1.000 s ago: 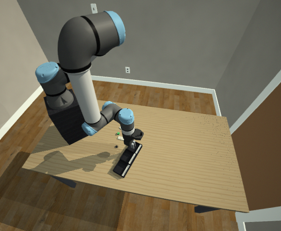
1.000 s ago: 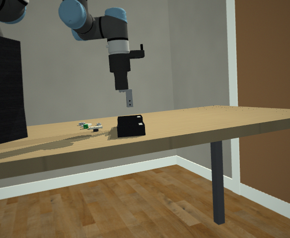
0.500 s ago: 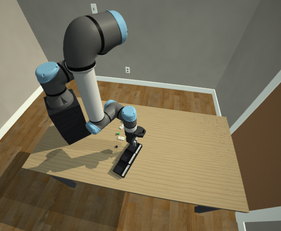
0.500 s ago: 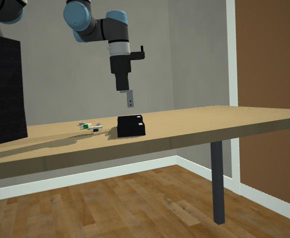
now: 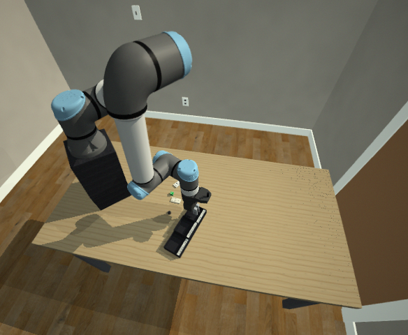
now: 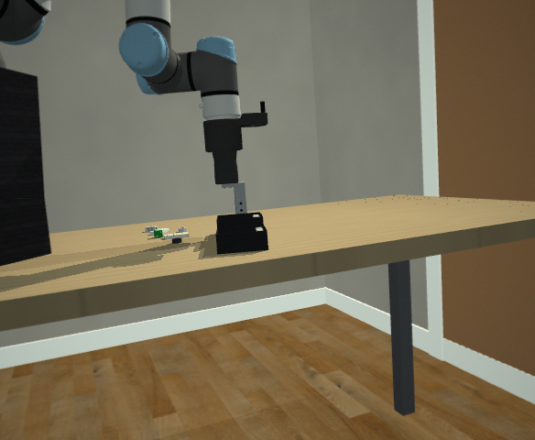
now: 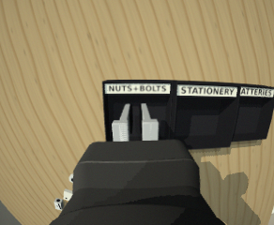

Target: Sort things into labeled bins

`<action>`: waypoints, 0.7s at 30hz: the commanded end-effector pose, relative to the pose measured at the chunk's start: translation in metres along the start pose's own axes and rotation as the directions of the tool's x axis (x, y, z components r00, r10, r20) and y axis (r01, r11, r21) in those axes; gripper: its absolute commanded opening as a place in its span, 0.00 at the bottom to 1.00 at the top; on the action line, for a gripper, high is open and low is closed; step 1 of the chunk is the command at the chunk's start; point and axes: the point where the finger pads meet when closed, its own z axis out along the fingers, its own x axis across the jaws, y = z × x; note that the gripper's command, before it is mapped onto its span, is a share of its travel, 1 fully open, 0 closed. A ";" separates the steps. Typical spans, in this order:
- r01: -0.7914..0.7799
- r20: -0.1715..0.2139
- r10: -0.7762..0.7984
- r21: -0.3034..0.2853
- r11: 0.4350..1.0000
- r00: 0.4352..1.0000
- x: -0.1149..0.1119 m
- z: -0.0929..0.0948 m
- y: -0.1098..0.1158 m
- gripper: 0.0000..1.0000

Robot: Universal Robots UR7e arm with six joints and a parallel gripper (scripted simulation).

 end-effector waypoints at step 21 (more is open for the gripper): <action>0.000 -0.001 0.000 0.004 1.000 1.000 0.000 0.023 -0.002 0.31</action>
